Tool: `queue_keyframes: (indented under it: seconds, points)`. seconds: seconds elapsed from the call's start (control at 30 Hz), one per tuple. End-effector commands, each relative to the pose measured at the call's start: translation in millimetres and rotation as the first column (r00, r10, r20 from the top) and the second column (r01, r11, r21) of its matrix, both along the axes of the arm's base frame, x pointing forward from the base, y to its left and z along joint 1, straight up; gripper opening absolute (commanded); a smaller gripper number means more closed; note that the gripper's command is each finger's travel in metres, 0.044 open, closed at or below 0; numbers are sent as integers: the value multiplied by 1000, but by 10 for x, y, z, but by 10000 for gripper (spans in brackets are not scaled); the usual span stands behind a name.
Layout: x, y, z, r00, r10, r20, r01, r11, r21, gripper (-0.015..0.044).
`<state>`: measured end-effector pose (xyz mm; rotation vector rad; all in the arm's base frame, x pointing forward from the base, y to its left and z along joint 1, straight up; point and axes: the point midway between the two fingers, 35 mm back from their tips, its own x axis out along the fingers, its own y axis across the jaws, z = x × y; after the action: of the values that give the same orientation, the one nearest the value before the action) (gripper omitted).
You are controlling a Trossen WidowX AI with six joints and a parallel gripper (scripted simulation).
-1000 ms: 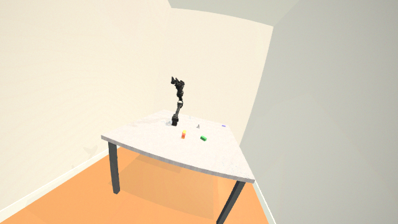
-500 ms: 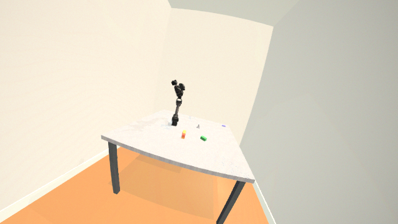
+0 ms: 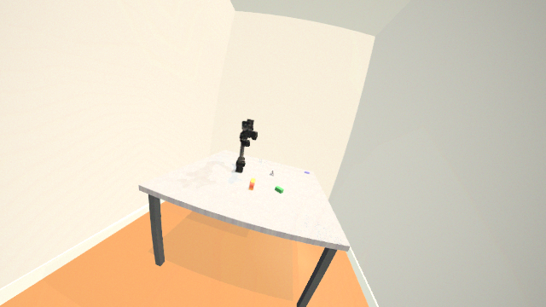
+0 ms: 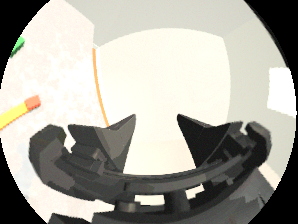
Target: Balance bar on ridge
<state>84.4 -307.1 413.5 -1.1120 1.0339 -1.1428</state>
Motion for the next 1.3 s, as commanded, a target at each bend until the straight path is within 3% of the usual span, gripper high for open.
queue_keyframes:
  seconds: [0.0, 0.3, 0.6, 0.83, 1.13, 1.27]
  points:
    - [220, -79, -331, 985, 88, -148, -70, 990, 123, 315]
    - [636, -43, -1117, 829, 368, -422, -182, 890, 419, 315]
    - [911, 225, -1801, 501, 688, -526, -238, 694, 680, 315]
    - [1024, 549, -2238, 178, 872, -456, -225, 487, 844, 315]
    - [1045, 1045, -2634, -236, 949, -208, -130, 181, 975, 315]
    - [1038, 1130, -2680, -298, 942, -155, -106, 129, 986, 315]
